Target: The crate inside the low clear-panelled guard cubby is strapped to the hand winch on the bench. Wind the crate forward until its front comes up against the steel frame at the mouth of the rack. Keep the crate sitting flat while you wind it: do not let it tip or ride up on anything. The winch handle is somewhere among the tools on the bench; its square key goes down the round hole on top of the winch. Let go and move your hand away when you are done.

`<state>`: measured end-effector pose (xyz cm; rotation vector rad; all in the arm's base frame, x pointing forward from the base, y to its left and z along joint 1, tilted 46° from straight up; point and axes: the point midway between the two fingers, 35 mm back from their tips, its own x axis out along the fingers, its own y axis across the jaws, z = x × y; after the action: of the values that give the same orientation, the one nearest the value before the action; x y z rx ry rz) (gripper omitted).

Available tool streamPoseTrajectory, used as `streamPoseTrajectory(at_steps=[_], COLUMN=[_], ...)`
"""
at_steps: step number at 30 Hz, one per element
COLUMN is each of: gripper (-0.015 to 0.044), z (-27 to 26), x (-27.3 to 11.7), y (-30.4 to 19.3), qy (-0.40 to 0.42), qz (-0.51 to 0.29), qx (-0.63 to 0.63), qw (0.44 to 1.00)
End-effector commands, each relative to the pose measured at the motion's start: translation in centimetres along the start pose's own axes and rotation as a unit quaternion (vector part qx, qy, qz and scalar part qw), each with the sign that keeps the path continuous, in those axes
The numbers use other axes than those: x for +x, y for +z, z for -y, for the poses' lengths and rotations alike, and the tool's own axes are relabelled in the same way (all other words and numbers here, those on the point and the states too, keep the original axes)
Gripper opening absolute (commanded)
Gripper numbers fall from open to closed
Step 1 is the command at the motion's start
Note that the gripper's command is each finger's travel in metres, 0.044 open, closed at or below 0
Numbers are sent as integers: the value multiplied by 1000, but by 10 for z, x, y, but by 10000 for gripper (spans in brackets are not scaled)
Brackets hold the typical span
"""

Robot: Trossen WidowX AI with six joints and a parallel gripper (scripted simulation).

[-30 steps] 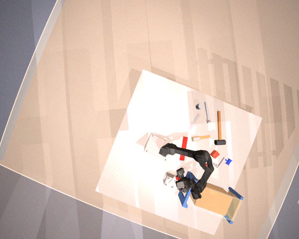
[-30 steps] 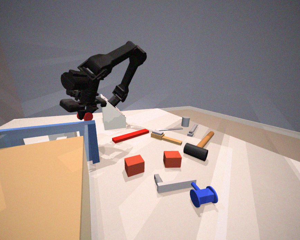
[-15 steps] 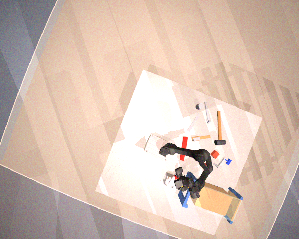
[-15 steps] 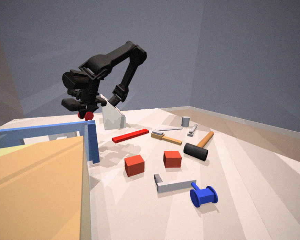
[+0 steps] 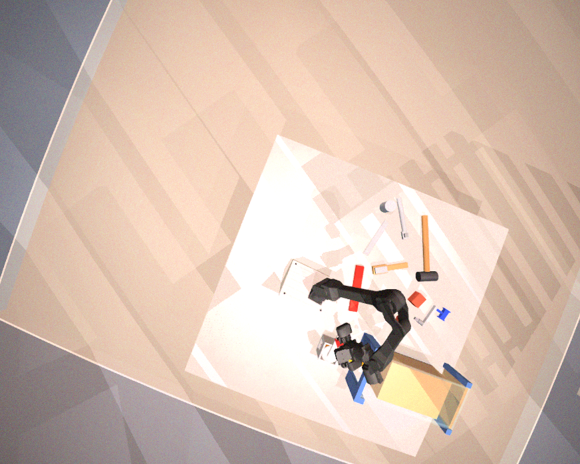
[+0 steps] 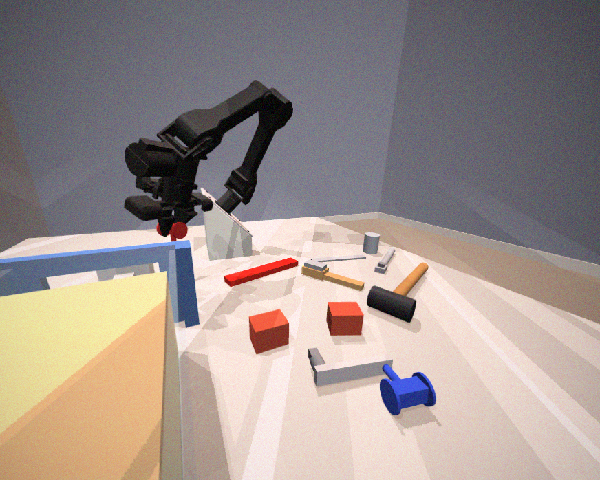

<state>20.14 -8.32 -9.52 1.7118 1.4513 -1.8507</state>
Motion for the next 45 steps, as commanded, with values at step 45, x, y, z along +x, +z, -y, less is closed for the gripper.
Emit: streamPoseTrajectory(at_steps=[45], gripper=[0], z=[21], x=[28], y=[65], qy=[-21], qz=[24], qx=[15], qw=[999])
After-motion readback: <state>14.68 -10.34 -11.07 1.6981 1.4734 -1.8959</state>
